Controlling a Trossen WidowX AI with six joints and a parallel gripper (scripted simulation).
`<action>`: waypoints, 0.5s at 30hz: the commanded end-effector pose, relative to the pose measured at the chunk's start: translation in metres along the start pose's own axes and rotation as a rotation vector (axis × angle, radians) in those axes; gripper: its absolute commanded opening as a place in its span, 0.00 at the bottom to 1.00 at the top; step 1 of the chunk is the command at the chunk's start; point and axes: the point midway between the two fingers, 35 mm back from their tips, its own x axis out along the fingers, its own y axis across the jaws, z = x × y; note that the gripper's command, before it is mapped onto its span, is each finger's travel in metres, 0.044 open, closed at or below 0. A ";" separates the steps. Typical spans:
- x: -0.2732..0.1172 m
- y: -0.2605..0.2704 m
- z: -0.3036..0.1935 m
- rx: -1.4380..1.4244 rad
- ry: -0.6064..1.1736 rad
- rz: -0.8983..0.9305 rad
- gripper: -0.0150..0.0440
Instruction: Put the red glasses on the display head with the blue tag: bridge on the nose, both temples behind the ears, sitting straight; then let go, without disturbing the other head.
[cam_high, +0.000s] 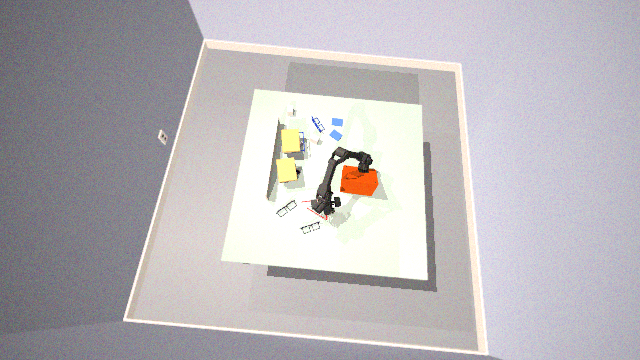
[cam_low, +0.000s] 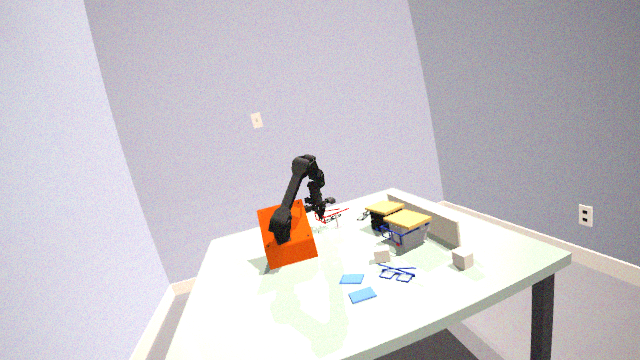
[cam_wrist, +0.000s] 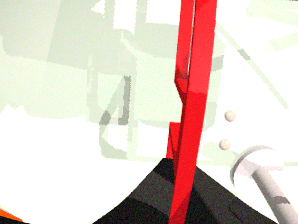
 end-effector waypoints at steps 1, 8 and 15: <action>0.001 0.001 -0.003 -0.004 0.000 0.004 0.25; 0.001 0.001 -0.007 -0.004 0.001 0.004 0.25; -0.036 0.000 -0.009 -0.004 -0.001 0.004 0.25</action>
